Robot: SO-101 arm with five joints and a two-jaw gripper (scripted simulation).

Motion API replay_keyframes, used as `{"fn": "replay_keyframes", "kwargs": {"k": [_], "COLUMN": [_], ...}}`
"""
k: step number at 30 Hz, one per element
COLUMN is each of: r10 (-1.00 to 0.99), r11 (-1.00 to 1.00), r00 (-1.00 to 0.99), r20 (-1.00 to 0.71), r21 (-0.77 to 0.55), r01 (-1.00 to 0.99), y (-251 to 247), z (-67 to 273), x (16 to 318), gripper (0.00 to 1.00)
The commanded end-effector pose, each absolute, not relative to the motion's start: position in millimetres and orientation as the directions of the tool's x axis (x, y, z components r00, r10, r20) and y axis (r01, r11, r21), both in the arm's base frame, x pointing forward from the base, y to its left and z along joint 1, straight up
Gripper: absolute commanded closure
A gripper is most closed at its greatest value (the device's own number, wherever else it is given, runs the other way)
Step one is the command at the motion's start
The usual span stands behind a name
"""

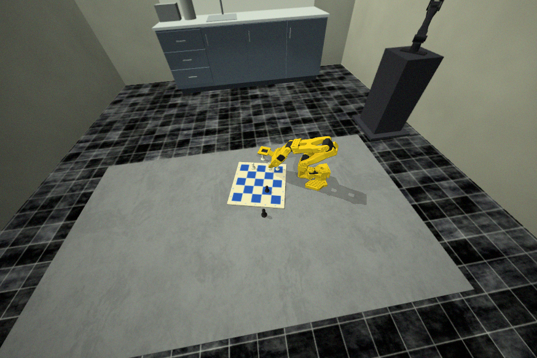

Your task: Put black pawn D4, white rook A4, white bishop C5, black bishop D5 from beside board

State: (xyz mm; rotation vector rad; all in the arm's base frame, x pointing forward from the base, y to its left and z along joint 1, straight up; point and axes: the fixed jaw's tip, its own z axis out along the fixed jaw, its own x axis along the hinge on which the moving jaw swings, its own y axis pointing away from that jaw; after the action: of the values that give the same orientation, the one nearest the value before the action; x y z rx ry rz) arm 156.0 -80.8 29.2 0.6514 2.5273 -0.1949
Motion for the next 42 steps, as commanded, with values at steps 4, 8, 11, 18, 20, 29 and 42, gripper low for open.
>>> {"fn": "replay_keyframes", "kwargs": {"k": [4, 8, 11, 18, 20, 29, 42], "r10": [0.413, 0.413, 0.413, 0.413, 0.413, 0.413, 0.413], "r11": [0.874, 0.874, 0.874, 0.874, 0.874, 0.874, 0.874], "r00": [-0.751, -0.75, -0.75, -0.75, -0.75, -0.751, -0.751], "r20": [-0.516, -0.516, -0.516, -0.516, -0.516, -0.516, -0.516], "r21": [-0.006, -0.006, -0.006, -0.006, -0.006, -0.006, -0.006], "r01": [0.485, 0.485, 0.485, 0.485, 0.485, 0.485, 0.485], "y": [-80.3, -80.6, -80.6, -80.6, -80.6, -80.7, -80.4], "z": [31.3, 32.1, 32.1, 31.2, 30.8, 25.3, 22.7], "x": [157.1, 157.5, 157.5, 157.5, 157.5, 157.6, 157.1], "gripper": [1.0, 1.0, 1.0, 1.0, 1.0, 1.0, 1.0]}}
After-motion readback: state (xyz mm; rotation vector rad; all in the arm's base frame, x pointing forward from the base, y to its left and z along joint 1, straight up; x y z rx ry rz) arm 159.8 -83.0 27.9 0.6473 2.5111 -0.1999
